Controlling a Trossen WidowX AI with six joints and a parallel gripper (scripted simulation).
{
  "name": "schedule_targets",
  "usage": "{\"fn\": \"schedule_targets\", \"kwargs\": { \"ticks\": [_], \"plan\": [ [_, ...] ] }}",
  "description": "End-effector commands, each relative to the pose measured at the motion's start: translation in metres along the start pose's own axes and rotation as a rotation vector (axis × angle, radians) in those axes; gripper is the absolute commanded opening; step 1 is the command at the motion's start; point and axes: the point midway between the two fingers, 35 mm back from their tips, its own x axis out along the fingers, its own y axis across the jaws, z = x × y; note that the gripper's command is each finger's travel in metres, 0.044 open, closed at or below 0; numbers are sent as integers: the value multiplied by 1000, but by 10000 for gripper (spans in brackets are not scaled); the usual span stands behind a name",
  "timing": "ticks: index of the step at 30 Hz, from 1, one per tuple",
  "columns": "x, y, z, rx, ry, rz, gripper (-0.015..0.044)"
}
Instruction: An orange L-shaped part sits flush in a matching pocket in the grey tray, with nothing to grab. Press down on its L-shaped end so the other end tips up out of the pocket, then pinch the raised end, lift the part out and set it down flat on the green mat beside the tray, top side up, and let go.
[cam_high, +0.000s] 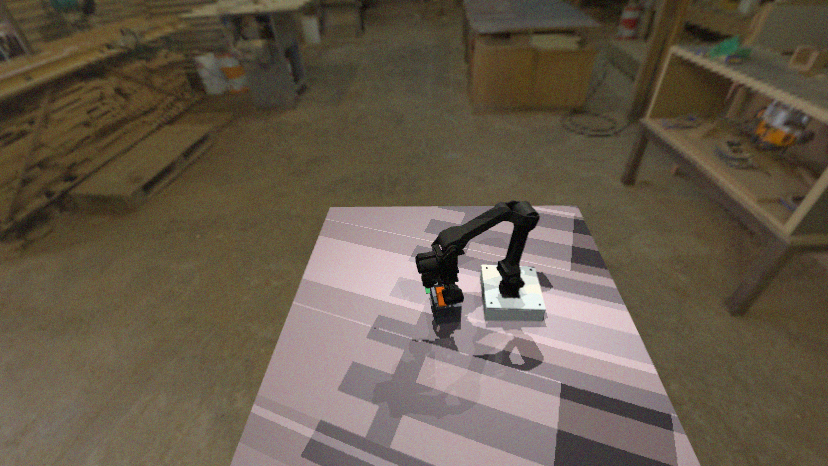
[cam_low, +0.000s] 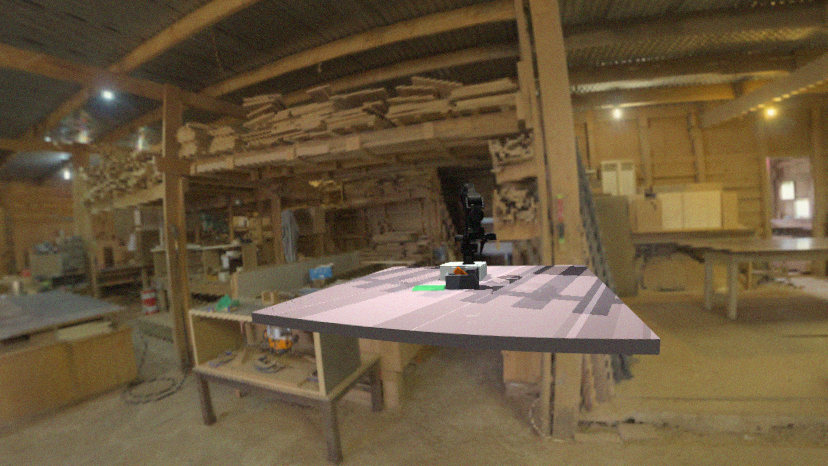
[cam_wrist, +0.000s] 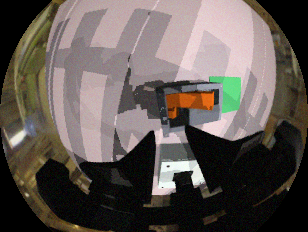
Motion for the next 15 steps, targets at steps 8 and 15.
{"fn": "schedule_targets", "kwargs": {
  "ticks": [8, 15],
  "plan": [
    [0, 0, 0, 0, 0, 0, 180],
    [0, -5, 2, 112, -1, -1, 259]
  ]
}}
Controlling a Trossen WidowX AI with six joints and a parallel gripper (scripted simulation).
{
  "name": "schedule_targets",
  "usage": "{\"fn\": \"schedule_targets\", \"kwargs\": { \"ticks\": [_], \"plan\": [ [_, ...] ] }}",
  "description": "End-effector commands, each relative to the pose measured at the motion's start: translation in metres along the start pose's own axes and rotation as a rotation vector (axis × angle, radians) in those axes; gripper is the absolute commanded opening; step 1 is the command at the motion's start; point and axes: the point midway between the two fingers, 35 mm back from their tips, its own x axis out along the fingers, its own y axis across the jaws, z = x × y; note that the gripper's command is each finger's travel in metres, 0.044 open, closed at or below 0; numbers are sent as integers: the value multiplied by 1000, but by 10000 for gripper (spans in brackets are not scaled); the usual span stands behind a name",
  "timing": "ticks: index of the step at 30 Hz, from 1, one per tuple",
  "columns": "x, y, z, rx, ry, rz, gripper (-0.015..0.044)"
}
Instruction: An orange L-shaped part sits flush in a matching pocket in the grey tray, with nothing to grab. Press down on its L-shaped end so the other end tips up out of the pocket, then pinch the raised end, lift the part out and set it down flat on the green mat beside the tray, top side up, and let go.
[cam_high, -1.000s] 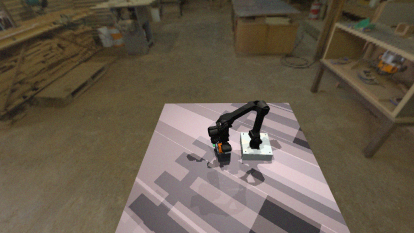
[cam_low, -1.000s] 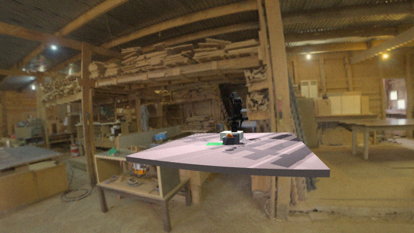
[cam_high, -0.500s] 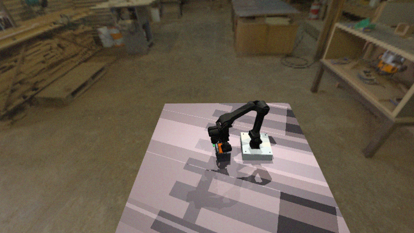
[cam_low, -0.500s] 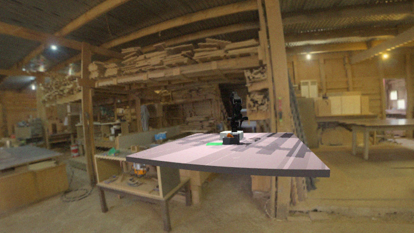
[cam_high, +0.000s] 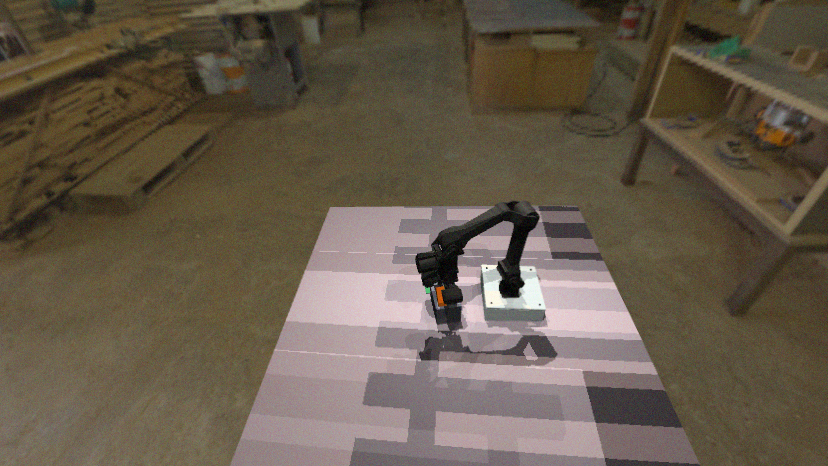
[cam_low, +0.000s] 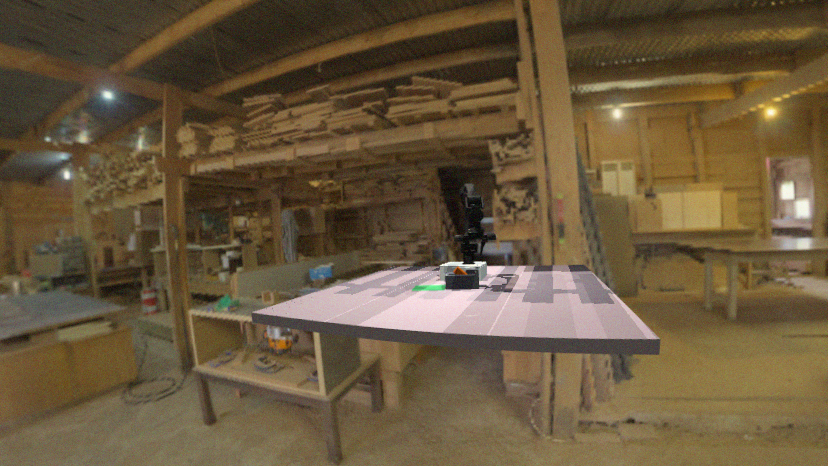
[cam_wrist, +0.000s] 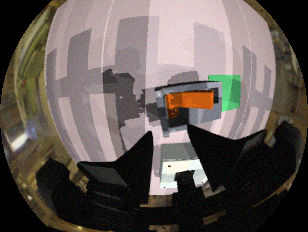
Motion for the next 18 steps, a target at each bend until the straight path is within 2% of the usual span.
{"fn": "schedule_targets", "kwargs": {
  "ticks": [1, 13, 18],
  "plan": [
    [0, -8, 3, 158, -2, 0, 280],
    [-4, -72, 14, 1467, -12, 0, 280],
    [-4, -75, 14, 1540, -13, 0, 280]
  ]
}}
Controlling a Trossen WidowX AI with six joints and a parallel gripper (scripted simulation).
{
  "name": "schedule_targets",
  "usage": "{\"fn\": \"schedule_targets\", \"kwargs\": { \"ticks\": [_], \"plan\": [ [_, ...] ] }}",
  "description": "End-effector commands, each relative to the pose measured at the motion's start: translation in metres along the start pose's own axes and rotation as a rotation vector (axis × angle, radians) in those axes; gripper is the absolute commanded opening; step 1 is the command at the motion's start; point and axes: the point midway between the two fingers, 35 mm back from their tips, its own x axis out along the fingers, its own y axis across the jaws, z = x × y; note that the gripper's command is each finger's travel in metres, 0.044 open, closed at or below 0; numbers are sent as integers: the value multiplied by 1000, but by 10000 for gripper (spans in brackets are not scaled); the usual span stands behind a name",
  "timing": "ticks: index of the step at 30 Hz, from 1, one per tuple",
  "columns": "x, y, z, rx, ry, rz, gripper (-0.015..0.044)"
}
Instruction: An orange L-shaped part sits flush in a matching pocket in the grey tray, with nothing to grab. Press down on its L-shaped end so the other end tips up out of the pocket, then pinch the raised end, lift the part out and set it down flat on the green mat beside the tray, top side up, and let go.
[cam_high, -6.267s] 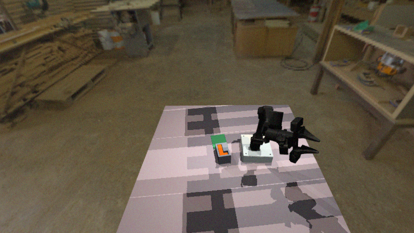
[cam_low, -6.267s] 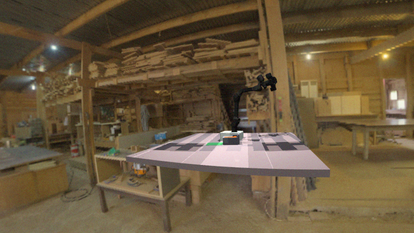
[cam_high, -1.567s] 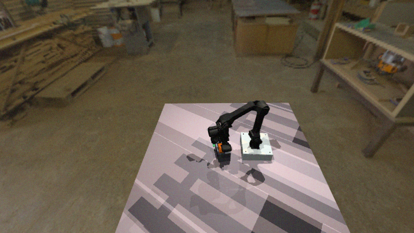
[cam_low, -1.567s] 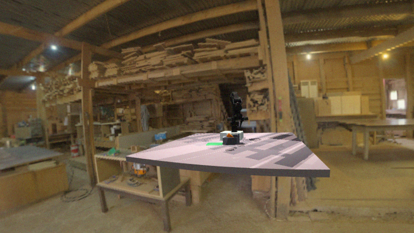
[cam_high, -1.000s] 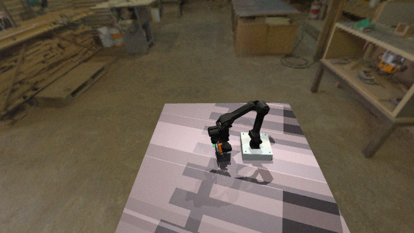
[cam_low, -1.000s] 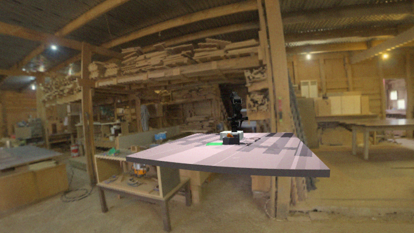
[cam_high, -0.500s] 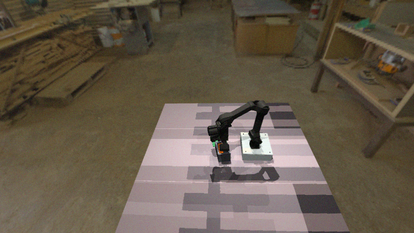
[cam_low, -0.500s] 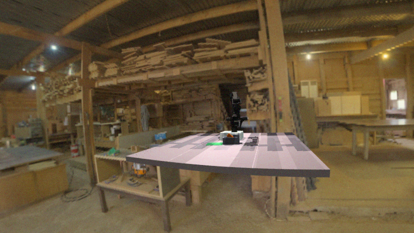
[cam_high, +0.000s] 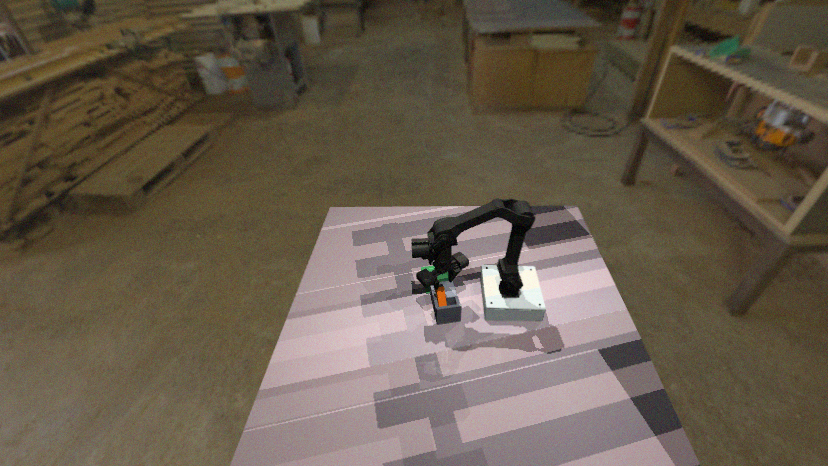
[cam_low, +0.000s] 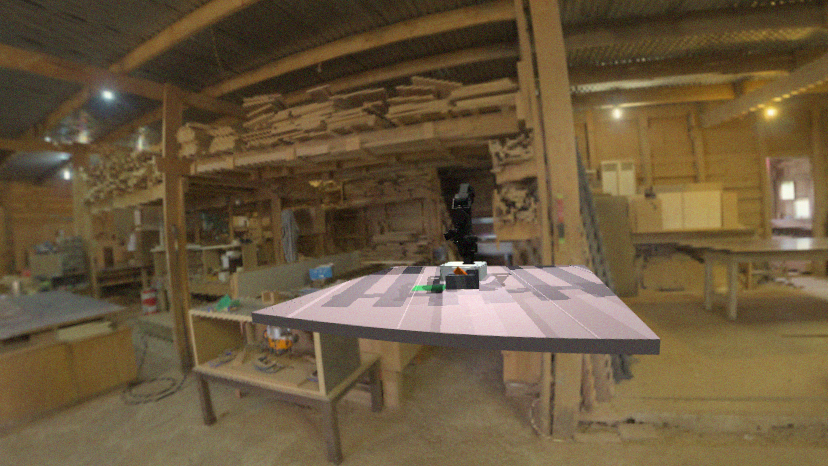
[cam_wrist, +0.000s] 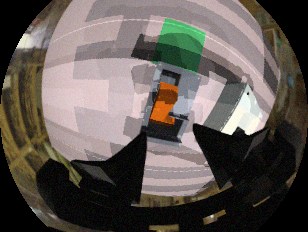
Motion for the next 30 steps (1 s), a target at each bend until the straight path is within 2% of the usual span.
{"fn": "schedule_targets", "kwargs": {
  "ticks": [1, 9, 16, 30],
  "plan": [
    [-5, -5, 23, 426, -11, 10, 280],
    [-3, -5, 23, 426, -11, 10, 280],
    [25, -5, 23, 426, -11, 10, 280],
    [40, -4, 24, 426, -11, 10, 280]
  ]
}}
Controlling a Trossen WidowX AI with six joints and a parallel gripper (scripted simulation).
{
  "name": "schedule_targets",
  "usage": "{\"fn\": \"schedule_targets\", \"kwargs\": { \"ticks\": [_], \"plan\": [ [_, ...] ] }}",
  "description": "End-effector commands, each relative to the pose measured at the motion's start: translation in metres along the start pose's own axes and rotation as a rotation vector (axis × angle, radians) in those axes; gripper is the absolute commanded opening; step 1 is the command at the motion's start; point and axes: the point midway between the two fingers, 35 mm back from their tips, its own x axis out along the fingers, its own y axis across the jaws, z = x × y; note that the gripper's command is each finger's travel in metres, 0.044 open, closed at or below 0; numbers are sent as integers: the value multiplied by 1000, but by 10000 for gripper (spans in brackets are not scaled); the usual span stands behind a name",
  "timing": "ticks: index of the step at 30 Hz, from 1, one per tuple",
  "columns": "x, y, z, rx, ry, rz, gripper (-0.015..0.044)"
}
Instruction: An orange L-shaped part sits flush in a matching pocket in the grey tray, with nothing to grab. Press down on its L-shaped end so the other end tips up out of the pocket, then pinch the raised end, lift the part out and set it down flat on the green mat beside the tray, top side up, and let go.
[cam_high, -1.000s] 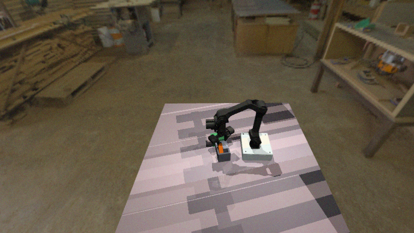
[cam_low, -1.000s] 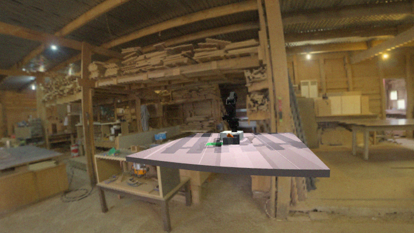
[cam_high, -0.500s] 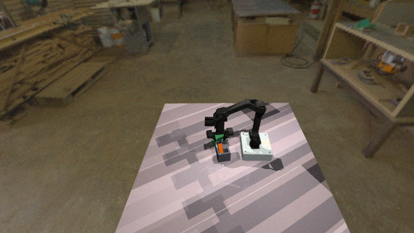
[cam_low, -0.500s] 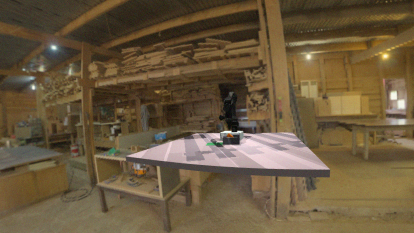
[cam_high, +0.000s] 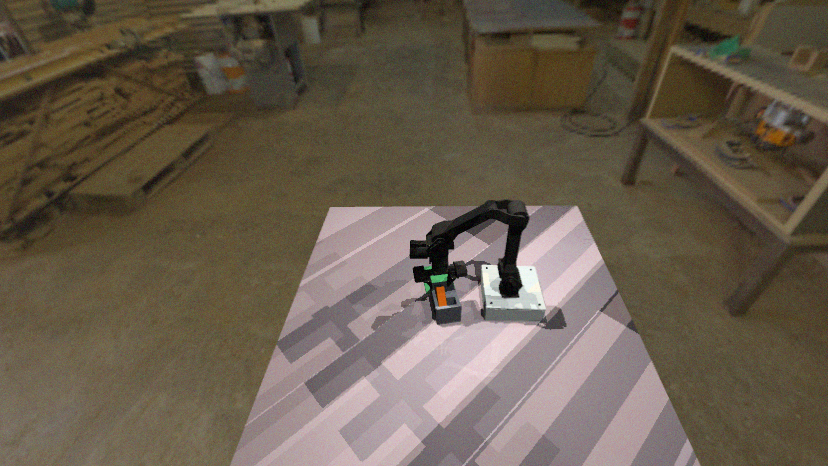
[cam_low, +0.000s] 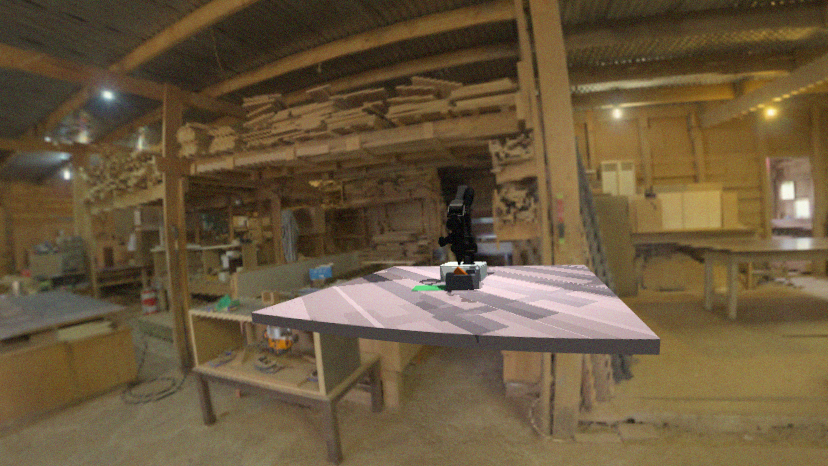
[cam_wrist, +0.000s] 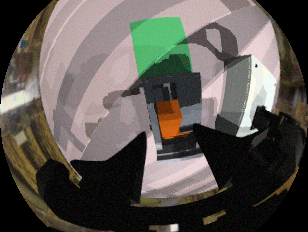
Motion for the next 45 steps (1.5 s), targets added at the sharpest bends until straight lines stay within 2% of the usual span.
{"fn": "schedule_targets", "kwargs": {
  "ticks": [1, 25, 30, 40, 43, 45],
  "plan": [
    [9, -2, 0, 3, -1, -10, 280],
    [42, -4, 0, 3, -1, -10, 280],
    [39, -2, 0, 0, 1, -4, 149],
    [39, -2, 0, 0, 1, -4, 82],
    [39, -2, 0, 0, 1, -4, 3],
    [39, -2, 0, 0, 1, -4, 0]
  ]
}}
